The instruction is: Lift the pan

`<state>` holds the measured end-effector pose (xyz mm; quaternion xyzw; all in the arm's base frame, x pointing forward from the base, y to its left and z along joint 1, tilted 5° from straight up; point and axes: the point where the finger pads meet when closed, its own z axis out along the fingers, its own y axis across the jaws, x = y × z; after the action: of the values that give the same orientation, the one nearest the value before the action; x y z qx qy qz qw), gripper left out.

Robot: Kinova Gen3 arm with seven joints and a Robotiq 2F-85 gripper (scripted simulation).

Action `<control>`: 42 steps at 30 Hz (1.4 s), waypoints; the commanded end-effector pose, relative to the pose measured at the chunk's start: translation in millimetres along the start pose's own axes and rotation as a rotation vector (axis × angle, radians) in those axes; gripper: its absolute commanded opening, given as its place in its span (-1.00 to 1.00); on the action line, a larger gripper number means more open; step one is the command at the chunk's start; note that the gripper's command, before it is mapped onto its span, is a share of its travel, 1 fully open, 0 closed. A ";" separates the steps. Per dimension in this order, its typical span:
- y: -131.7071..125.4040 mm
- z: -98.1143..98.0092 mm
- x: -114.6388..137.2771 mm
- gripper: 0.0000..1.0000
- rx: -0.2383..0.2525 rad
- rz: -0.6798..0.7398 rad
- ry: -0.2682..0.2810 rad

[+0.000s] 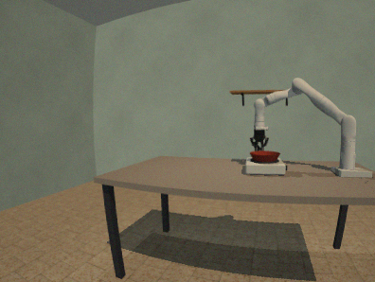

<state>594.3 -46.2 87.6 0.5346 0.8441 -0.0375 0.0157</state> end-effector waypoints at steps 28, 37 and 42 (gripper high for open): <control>0.1 -6.4 -0.2 -1.00 -0.001 0.000 -0.001; 0.1 -10.6 -0.3 -1.00 -0.001 0.001 -0.001; 0.0 -14.5 -0.3 -1.00 -0.001 0.001 -0.002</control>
<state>593.6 -44.2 99.1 0.5347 0.8441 -0.0377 0.0143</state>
